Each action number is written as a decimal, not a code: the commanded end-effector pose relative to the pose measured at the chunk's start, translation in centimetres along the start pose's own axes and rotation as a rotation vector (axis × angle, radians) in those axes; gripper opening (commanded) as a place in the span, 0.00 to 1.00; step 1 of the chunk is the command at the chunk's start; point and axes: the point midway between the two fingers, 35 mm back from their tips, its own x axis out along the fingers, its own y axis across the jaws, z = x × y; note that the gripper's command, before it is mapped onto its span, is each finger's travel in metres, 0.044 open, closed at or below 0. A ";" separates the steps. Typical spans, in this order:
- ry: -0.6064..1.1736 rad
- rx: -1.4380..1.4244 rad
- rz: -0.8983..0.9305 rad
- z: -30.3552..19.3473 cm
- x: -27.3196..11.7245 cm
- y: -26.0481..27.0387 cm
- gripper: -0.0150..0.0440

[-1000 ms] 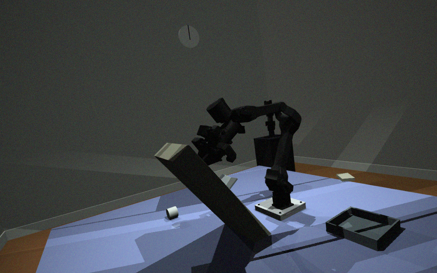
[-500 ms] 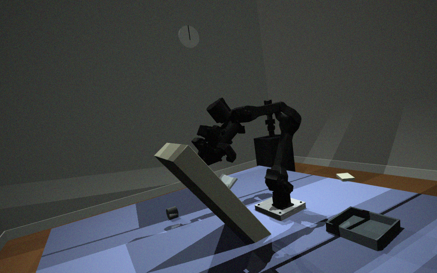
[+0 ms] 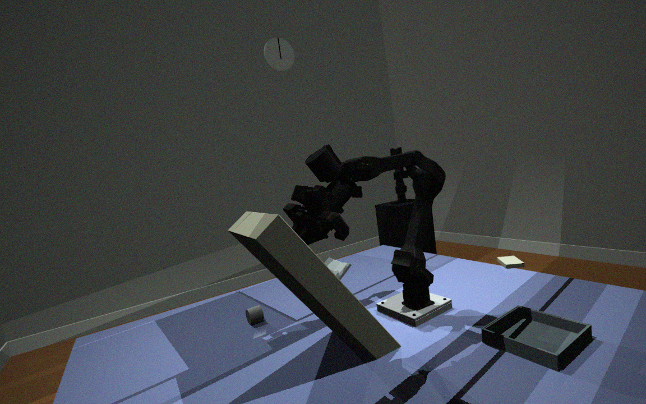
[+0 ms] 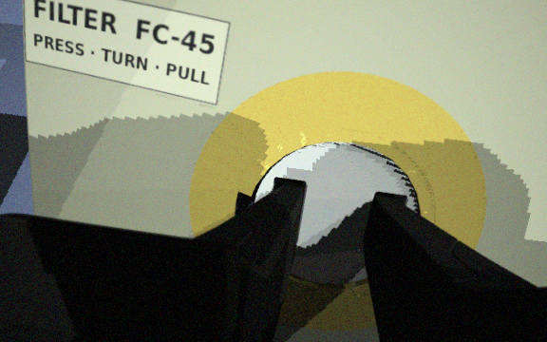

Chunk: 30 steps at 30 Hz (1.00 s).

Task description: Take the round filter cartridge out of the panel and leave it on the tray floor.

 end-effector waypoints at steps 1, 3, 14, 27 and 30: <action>0.001 0.003 -0.001 0.1 0.8 0.0 0.25; 0.001 0.003 -0.001 0.1 0.8 0.0 0.25; 0.003 0.002 0.000 0.3 -3.2 0.0 0.25; 0.007 0.003 0.000 -0.4 -7.4 0.1 0.25; 0.007 0.003 0.000 -1.3 -7.3 0.2 0.25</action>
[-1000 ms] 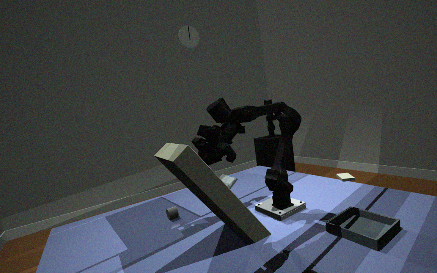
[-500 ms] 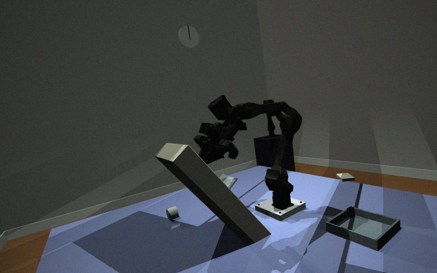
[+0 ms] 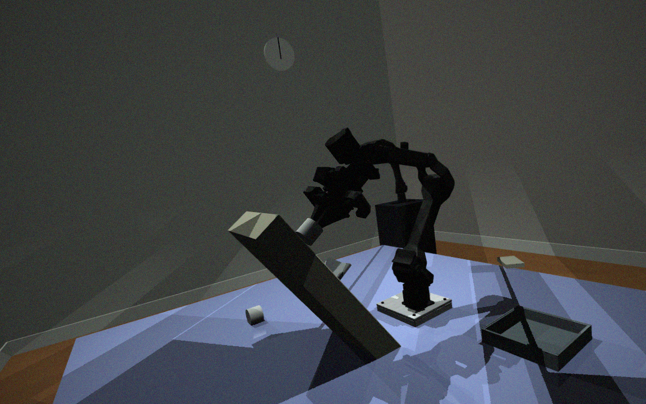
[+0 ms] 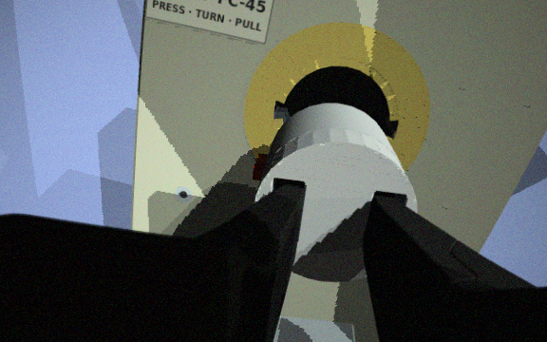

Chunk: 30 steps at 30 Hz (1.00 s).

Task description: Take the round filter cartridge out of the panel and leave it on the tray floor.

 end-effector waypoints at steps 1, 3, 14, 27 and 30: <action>-0.006 0.002 -0.005 -0.9 -0.2 0.1 0.25; -0.006 0.002 -0.005 -1.6 -0.1 0.1 0.25; -0.005 0.002 -0.005 -5.1 0.4 0.6 0.25; 0.008 -0.002 0.002 -6.3 0.7 0.9 0.43; 0.008 -0.002 0.002 -6.3 0.7 0.9 0.43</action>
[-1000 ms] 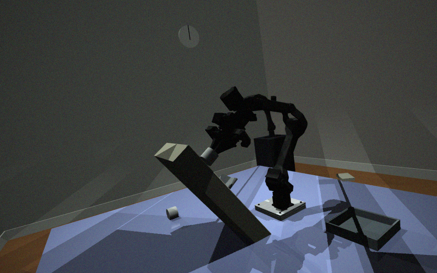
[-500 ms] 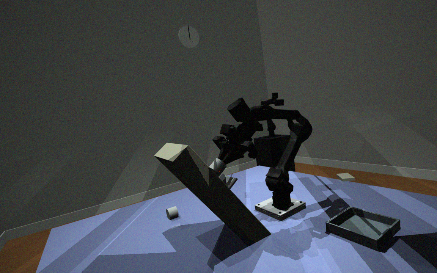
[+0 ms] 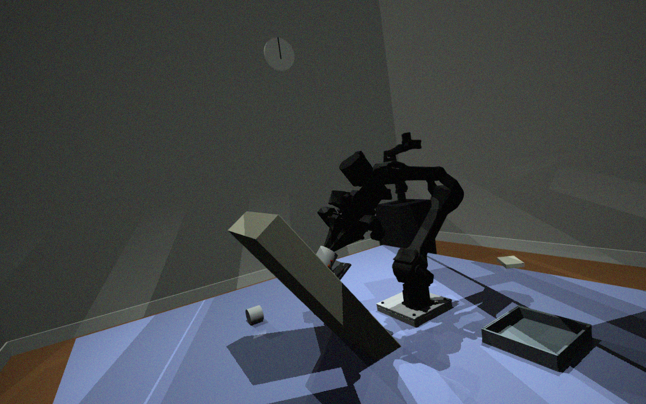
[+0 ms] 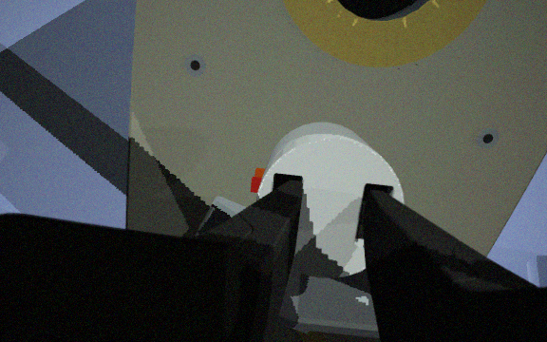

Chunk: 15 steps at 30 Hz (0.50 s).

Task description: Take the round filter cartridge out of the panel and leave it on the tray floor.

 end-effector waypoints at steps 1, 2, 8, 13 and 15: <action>-0.003 0.000 0.000 0.1 0.0 0.0 0.43; -0.003 0.000 0.000 0.1 0.0 0.0 0.43; -0.016 0.003 -0.007 0.2 -0.1 -0.1 0.43; -0.018 0.003 -0.007 5.6 -0.9 -0.8 0.43; -0.018 0.003 -0.007 7.0 -1.0 -1.0 0.43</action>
